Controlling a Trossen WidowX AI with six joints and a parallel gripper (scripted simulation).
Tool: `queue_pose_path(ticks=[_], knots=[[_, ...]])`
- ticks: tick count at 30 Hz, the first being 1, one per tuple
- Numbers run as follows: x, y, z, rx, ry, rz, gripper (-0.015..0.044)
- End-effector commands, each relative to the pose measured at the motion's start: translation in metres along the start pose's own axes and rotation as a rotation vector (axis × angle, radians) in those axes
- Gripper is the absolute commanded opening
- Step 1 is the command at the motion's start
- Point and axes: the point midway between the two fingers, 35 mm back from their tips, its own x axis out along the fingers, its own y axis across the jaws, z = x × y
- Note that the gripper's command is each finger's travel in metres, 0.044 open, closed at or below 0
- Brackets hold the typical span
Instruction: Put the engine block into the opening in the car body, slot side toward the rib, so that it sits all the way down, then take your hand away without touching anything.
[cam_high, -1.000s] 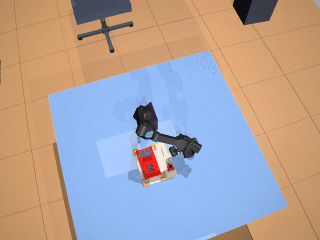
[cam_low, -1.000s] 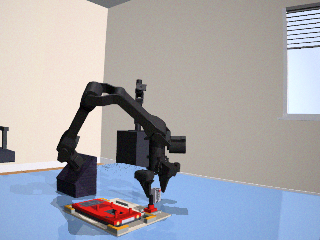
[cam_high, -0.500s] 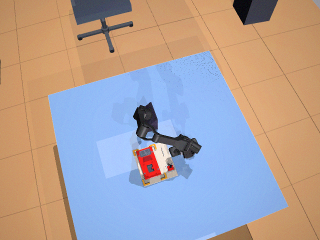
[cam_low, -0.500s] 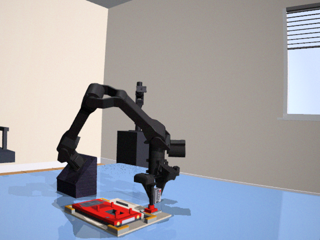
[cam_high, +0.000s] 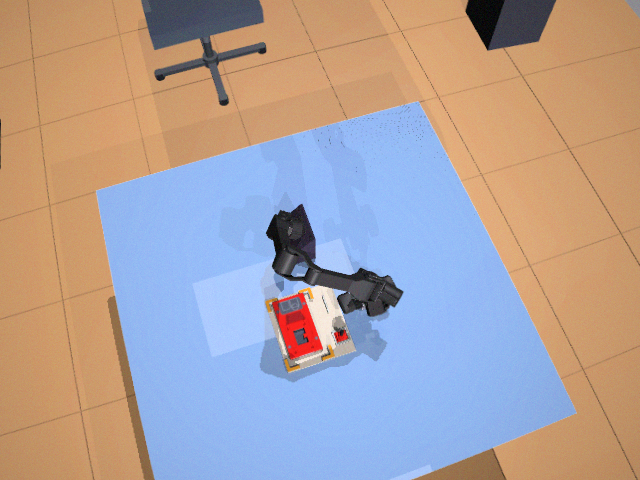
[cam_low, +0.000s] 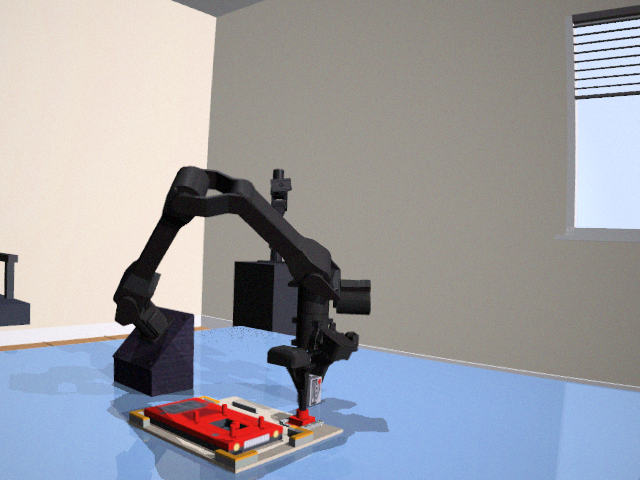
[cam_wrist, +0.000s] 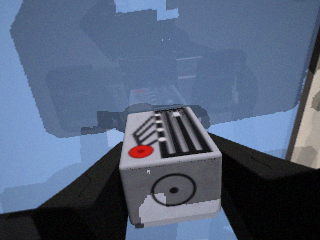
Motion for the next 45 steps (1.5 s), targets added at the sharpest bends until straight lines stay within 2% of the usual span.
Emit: queue_pose_path(ticks=[1,39,45], knots=[[-0.011,0.002,0.004,0.005,-0.009,0.004,0.0],[-0.13,0.002,0.001,0.004,-0.008,0.009,0.0],[-0.132,0.001,0.0,0.004,-0.007,0.008,0.0]])
